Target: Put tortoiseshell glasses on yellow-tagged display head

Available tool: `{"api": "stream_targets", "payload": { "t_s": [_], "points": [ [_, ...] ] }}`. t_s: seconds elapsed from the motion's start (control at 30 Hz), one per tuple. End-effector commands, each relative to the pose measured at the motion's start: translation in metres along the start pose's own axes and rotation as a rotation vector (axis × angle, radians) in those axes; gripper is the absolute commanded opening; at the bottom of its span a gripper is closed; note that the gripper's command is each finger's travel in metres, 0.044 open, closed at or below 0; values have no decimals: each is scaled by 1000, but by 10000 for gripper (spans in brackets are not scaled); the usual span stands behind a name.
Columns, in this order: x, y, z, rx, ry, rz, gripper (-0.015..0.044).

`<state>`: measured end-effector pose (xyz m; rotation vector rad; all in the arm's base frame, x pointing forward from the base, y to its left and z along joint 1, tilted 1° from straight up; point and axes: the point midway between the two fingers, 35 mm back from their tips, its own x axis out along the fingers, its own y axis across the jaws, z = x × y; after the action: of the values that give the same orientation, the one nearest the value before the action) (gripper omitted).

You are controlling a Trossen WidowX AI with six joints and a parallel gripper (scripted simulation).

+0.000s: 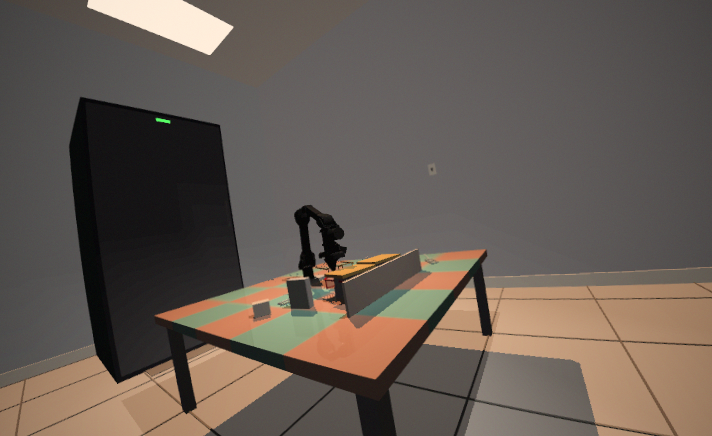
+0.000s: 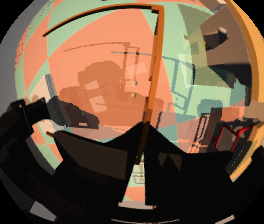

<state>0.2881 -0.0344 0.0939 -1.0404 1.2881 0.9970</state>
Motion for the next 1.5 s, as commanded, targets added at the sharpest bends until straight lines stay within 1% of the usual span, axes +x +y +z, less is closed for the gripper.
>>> {"api": "stream_targets", "payload": {
  "t_s": [0.0,1.47],
  "points": [
    [4,0,0,-4,-3,1,0],
    [39,4,0,-5,-3,2,0]
  ]
}}
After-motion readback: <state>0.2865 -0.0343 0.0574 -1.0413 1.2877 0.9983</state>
